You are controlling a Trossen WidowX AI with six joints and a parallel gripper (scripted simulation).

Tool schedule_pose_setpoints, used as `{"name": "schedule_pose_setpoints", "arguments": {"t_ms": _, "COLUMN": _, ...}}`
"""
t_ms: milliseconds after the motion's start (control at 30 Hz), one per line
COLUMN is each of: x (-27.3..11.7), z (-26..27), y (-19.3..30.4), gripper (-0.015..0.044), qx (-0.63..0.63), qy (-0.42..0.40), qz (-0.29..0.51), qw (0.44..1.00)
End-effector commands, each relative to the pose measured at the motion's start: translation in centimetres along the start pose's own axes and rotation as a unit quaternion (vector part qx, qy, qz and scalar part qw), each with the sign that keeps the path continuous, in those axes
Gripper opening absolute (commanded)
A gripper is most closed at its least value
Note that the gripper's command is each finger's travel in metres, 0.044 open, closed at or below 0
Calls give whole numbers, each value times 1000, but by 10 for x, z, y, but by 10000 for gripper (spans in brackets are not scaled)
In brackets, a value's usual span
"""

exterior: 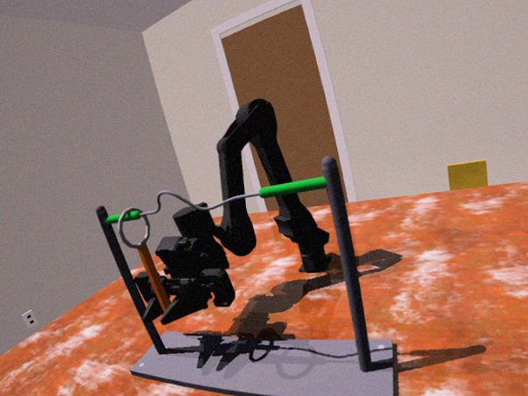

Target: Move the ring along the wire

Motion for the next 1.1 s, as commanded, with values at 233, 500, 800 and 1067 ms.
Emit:
{"name": "schedule_pose_setpoints", "arguments": {"t_ms": 233, "x": 0, "z": 0, "y": 0, "gripper": -50, "qx": 0, "qy": 0, "qz": 0, "qw": 1000}}
{"name": "schedule_pose_setpoints", "arguments": {"t_ms": 500, "x": 0, "z": 0, "y": 0, "gripper": -150, "qx": 0, "qy": 0, "qz": 0, "qw": 1000}}
{"name": "schedule_pose_setpoints", "arguments": {"t_ms": 800, "x": -1, "z": 0, "y": -11, "gripper": -150, "qx": 0, "qy": 2, "qz": -1, "qw": 1000}}
{"name": "schedule_pose_setpoints", "arguments": {"t_ms": 1067, "x": -1, "z": 1, "y": -18, "gripper": -150, "qx": -1, "qy": 3, "qz": -1, "qw": 1000}}
Point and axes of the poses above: the point midway between the two fingers, 35 mm back from their tips, its own x axis out along the fingers, its own z axis across the jaws, y = z × x, the point moved 10 cm from there along -x, back along the fingers, and after that the axes turned 10 degrees about x, right-handed, at the moved point
